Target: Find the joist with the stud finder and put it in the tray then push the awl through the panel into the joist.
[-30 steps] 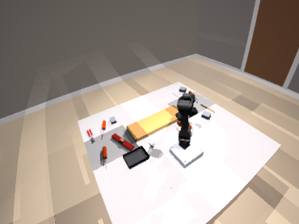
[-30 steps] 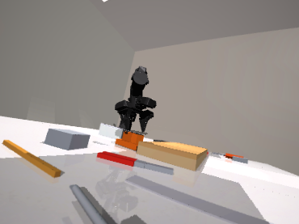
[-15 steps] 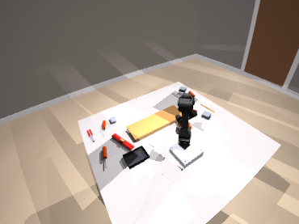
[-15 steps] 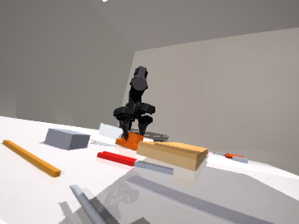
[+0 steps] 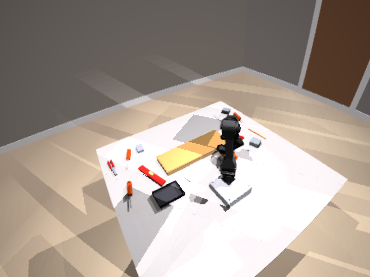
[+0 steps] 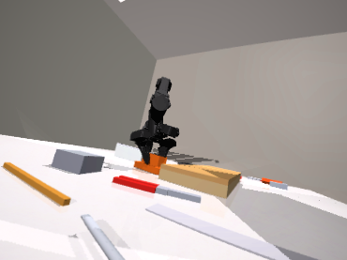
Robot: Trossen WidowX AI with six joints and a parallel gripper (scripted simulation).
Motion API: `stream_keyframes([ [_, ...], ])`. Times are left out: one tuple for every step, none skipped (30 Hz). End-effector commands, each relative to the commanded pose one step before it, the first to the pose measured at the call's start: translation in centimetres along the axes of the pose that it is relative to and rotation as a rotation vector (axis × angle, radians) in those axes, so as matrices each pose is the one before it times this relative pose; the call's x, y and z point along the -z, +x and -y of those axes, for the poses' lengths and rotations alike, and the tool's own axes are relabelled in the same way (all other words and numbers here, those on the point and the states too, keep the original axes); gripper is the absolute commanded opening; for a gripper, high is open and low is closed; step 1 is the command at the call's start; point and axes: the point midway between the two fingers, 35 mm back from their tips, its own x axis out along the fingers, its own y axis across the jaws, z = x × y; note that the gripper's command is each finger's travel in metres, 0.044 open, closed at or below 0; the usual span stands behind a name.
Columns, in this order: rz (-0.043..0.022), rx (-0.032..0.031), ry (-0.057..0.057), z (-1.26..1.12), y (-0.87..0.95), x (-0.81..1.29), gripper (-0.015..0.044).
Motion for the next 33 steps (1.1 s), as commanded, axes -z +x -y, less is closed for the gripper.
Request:
stream_keyframes([
  [-0.00020,-0.00190,0.0051,-0.035,0.101,0.031,0.0322],
  [0.00000,0.00000,0.0000,0.000,0.000,0.000,0.0315],
  [0.00000,0.00000,0.0000,0.000,0.000,0.000,0.0308],
  [0.00000,0.00000,0.0000,0.000,0.000,0.000,0.0302],
  [0.00000,0.00000,0.0000,0.000,0.000,0.000,0.0295],
  [0.00000,0.00000,0.0000,0.000,0.000,0.000,0.0288],
  [0.00000,0.00000,0.0000,0.000,0.000,0.000,0.0282],
  [0.00000,0.00000,0.0000,0.000,0.000,0.000,0.0275],
  [0.00000,0.00000,0.0000,0.000,0.000,0.000,0.0268],
  [0.00000,0.00000,0.0000,0.000,0.000,0.000,0.0262],
  [0.00000,0.00000,0.0000,0.000,0.000,0.000,0.0255],
  [0.00000,0.00000,0.0000,0.000,0.000,0.000,0.0248],
  [0.00000,0.00000,0.0000,0.000,0.000,0.000,0.0242],
  [0.00000,0.00000,0.0000,0.000,0.000,0.000,0.0235],
  [0.00000,0.00000,0.0000,0.000,0.000,0.000,0.0228],
  [0.00000,0.00000,0.0000,0.000,0.000,0.000,0.0222],
  [0.00000,0.00000,0.0000,0.000,0.000,0.000,0.0215],
  [0.00000,0.00000,0.0000,0.000,0.000,0.000,0.0208],
  [0.00000,0.00000,0.0000,0.000,0.000,0.000,0.0202],
  [0.00000,0.00000,0.0000,0.000,0.000,0.000,0.0195],
  [0.00000,0.00000,0.0000,0.000,0.000,0.000,0.0188],
  [0.00000,0.00000,0.0000,0.000,0.000,0.000,0.0182],
  [0.00000,0.00000,0.0000,0.000,0.000,0.000,0.0175],
  [0.00000,0.00000,0.0000,0.000,0.000,0.000,0.0168],
  [0.00000,0.00000,0.0000,0.000,0.000,0.000,0.0162],
  [0.00002,0.00002,0.0000,0.016,-0.081,-0.042,0.0135],
  [0.00004,0.00005,0.0000,0.031,-0.165,-0.084,0.0109],
  [0.00005,0.00007,0.0000,0.045,-0.255,-0.126,0.0083],
  [0.00006,0.00009,0.0000,0.054,-0.329,-0.157,0.0057],
  [0.00007,0.00010,0.0000,0.060,-0.408,-0.187,0.0030],
  [0.00007,0.00011,0.0000,0.062,-0.487,-0.212,0.0004],
  [0.00007,0.00011,0.0000,0.057,-0.540,-0.220,0.0000],
  [0.00005,0.00010,0.0000,0.047,-0.562,-0.215,0.0000],
])
